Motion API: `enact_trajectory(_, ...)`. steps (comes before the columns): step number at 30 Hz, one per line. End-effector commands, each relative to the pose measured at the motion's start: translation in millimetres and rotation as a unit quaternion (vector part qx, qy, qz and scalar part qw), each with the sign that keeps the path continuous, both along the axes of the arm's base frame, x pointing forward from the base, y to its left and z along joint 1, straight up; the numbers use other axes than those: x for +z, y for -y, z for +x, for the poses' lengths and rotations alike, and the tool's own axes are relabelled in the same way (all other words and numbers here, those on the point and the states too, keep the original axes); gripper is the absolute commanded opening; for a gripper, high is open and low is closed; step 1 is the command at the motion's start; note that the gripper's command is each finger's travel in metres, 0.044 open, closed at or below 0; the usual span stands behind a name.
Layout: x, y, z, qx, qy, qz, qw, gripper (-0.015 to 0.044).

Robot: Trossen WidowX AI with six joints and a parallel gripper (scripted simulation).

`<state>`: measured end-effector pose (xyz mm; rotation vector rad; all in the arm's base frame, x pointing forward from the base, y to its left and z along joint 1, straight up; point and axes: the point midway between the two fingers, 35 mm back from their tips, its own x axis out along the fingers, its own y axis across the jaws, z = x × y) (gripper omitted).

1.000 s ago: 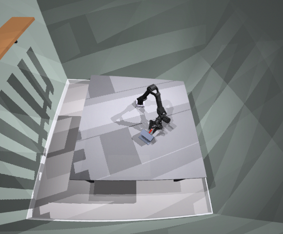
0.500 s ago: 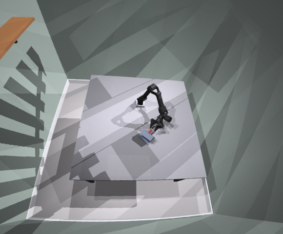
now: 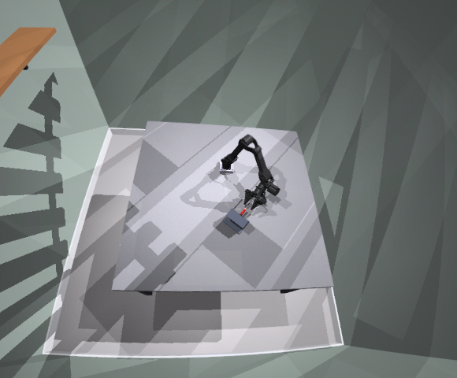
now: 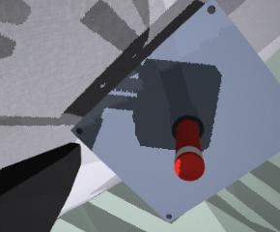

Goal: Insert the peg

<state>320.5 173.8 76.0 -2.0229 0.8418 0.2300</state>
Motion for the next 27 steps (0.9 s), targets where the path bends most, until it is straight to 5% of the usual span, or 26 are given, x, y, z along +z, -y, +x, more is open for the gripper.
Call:
enact_trajectory(1,3.7,-4.1,-3.5,-0.001,0.003,0.002,1.000,0.0440)
enact_trajectory(27,14.9,-20.0,-31.2,0.001,0.004,-0.004,1.000,0.0440)
